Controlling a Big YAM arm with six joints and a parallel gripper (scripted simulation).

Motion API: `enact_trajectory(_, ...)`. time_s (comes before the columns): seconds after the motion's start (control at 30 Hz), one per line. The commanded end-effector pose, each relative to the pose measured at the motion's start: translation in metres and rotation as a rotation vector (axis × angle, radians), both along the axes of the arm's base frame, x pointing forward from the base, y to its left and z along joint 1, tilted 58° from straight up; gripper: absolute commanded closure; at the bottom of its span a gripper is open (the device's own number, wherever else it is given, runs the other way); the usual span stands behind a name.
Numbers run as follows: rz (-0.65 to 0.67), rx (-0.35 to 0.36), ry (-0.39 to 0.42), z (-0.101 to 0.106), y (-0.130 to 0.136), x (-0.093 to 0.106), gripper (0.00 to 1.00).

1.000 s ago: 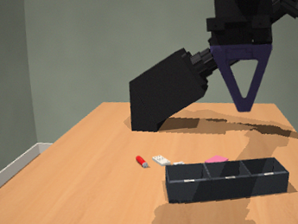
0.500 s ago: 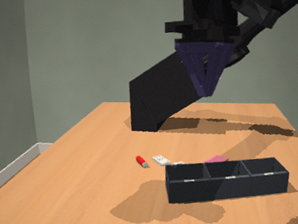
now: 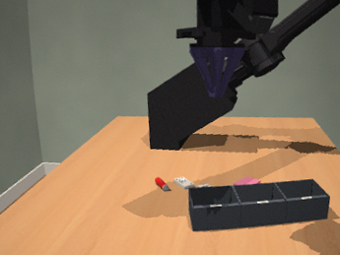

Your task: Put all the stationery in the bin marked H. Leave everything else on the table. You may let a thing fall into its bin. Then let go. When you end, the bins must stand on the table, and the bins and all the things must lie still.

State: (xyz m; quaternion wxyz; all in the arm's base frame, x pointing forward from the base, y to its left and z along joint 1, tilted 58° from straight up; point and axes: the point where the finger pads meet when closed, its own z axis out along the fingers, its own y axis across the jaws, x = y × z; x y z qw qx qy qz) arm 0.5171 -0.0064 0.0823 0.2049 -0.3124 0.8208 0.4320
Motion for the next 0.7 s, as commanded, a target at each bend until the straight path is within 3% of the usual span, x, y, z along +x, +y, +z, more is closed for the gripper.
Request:
enact_trajectory(0.0, -0.088, -0.004, 0.06, 0.001, -0.021, -0.017, 0.91)
enact_trajectory(0.03, -0.11, -0.002, 0.105, -0.002, -0.021, -0.025, 0.91)
enact_trajectory(0.1, -0.111, -0.002, 0.109, -0.006, -0.022, -0.038, 0.91)
enact_trajectory(0.17, -0.154, 0.003, 0.199, -0.01, -0.022, -0.054, 0.91)
enact_trajectory(0.23, -0.155, 0.003, 0.202, -0.014, -0.022, -0.068, 0.91)
enact_trajectory(0.27, -0.176, 0.006, 0.247, -0.016, -0.021, -0.076, 0.91)
enact_trajectory(0.33, -0.176, 0.006, 0.247, -0.016, -0.021, -0.076, 0.91)
enact_trajectory(0.37, -0.158, 0.002, 0.292, -0.018, -0.003, -0.083, 0.91)
enact_trajectory(0.4, -0.174, 0.005, 0.295, -0.021, -0.01, -0.092, 0.91)
enact_trajectory(0.47, -0.241, 0.017, 0.397, -0.023, -0.018, -0.11, 0.91)
enact_trajectory(0.57, -0.241, 0.013, 0.389, -0.029, -0.016, -0.129, 0.91)
enact_trajectory(0.63, -0.282, 0.021, 0.487, -0.032, -0.013, -0.147, 0.91)
enact_trajectory(0.67, -0.284, 0.019, 0.482, -0.034, -0.013, -0.154, 0.91)
